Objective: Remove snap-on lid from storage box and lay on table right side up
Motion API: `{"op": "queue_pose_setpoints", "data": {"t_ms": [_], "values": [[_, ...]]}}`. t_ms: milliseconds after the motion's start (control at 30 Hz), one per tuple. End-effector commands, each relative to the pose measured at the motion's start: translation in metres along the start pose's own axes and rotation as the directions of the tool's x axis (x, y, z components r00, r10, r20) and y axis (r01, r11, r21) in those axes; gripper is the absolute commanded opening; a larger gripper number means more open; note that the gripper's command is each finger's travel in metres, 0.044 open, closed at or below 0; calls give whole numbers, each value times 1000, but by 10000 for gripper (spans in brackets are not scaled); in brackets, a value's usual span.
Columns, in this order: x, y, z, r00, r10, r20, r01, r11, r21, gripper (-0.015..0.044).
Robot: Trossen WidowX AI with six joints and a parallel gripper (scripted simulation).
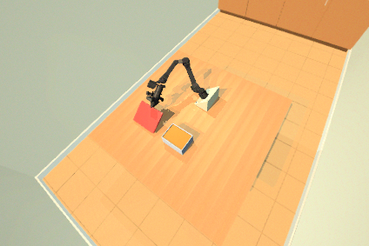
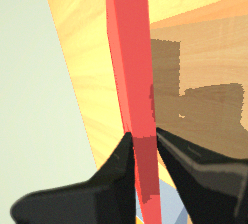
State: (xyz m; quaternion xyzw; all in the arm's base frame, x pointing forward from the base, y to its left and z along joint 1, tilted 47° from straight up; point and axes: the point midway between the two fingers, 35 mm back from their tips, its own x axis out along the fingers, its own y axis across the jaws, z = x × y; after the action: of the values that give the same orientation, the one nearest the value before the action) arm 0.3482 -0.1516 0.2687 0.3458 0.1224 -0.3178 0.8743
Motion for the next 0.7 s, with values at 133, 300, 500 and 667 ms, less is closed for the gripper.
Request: {"op": "queue_pose_setpoints", "data": {"t_ms": [133, 300, 500, 667], "values": [[4, -2, 0, 1000, 15, -3, -15, 1000, -5, 0], [6, -5, 0, 1000, 15, -3, -15, 1000, -5, 0], [9, -8, 0, 1000, 15, -2, -15, 1000, -5, 0], [12, -11, 0, 1000, 15, -2, -15, 1000, -5, 0]]}}
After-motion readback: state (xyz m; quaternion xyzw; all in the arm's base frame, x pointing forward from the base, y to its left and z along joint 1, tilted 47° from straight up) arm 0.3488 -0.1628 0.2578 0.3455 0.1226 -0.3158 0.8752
